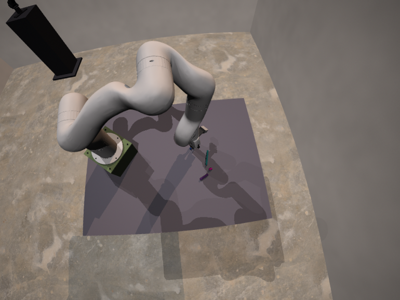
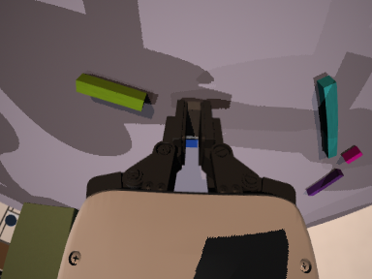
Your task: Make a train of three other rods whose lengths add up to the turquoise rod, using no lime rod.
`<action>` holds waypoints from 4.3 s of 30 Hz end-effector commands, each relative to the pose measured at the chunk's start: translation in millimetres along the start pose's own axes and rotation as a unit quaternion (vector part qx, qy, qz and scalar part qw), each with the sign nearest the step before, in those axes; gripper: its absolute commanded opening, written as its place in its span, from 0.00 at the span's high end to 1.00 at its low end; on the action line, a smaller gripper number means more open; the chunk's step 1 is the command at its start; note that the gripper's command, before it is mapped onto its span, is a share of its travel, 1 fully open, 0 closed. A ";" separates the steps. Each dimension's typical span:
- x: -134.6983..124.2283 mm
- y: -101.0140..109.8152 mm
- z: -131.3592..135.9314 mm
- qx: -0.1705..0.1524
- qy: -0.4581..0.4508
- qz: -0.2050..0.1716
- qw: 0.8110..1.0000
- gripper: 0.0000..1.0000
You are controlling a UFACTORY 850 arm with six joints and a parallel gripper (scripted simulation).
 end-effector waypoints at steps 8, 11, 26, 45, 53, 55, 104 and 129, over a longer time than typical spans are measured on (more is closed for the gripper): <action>0.6 0.4 0.3 0.000 0.000 0.001 1.000 0.96; 0.6 0.4 0.3 0.000 0.000 0.001 1.000 0.92; 0.6 0.4 0.3 0.000 0.000 0.001 1.000 0.76; 0.6 29.6 0.3 0.000 0.000 0.001 1.000 0.76; 0.6 62.2 0.3 0.000 0.000 0.001 1.000 0.76; 0.5 70.9 0.3 0.000 0.000 0.001 1.000 0.76; -5.2 87.1 24.1 -0.001 -0.191 -0.003 0.982 0.00; -20.8 80.5 75.0 -0.004 -0.572 -0.008 0.820 0.00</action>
Point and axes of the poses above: the point where the finger pads meet when closed, its own y axis back along the fingers, its own z axis across the jaws, x = y × z, the point moved 4 cm from there along y, back along the fingers, and after that the axes turned 7 degrees about -y, right-handed, at the moved point
